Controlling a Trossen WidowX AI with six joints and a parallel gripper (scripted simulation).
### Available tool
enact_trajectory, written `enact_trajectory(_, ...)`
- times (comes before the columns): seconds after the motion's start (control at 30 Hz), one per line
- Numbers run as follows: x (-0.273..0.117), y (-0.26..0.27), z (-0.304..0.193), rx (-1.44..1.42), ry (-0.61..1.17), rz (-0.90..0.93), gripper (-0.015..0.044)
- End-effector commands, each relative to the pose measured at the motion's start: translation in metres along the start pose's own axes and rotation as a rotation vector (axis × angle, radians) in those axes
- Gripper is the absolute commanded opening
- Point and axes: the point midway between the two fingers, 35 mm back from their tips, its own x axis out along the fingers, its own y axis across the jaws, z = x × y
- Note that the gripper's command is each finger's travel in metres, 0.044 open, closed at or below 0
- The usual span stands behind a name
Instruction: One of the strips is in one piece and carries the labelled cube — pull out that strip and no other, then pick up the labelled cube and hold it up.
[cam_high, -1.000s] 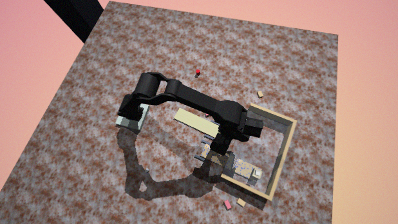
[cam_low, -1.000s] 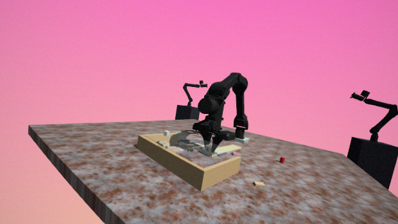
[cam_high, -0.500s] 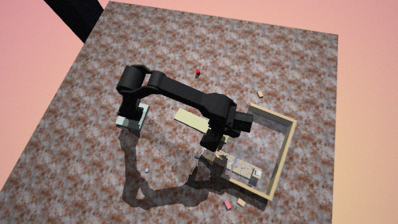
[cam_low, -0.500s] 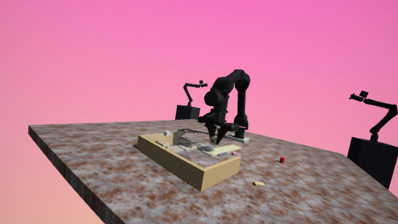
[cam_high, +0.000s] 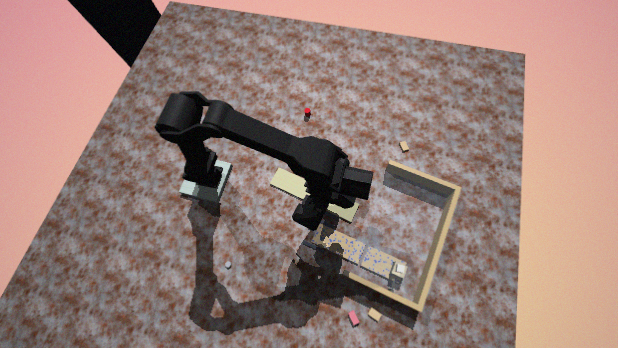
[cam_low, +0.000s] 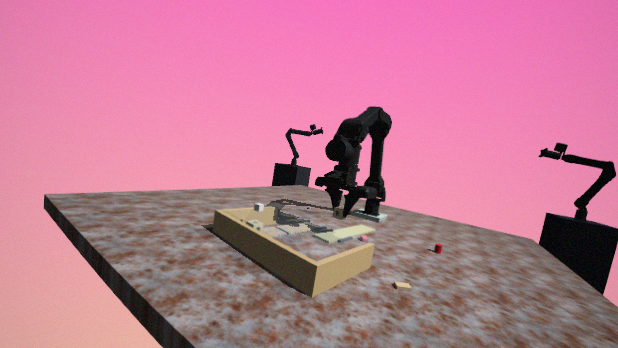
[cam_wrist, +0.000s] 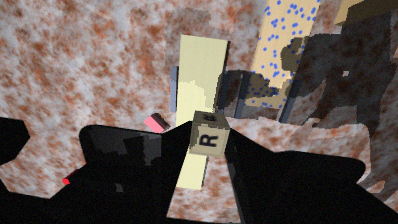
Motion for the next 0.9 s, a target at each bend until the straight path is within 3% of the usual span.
enact_trajectory(0.0,-0.001,-0.004,-0.015,-0.001,-0.003,-0.002,0.0)
enact_trajectory(0.3,0.0,-0.009,-0.038,-0.001,-0.001,-0.002,0.0)
enact_trajectory(0.57,-0.035,-0.009,-0.038,-0.001,-0.001,-0.002,0.0)
enact_trajectory(0.87,-0.035,-0.009,-0.038,-0.001,-0.001,-0.002,0.0)
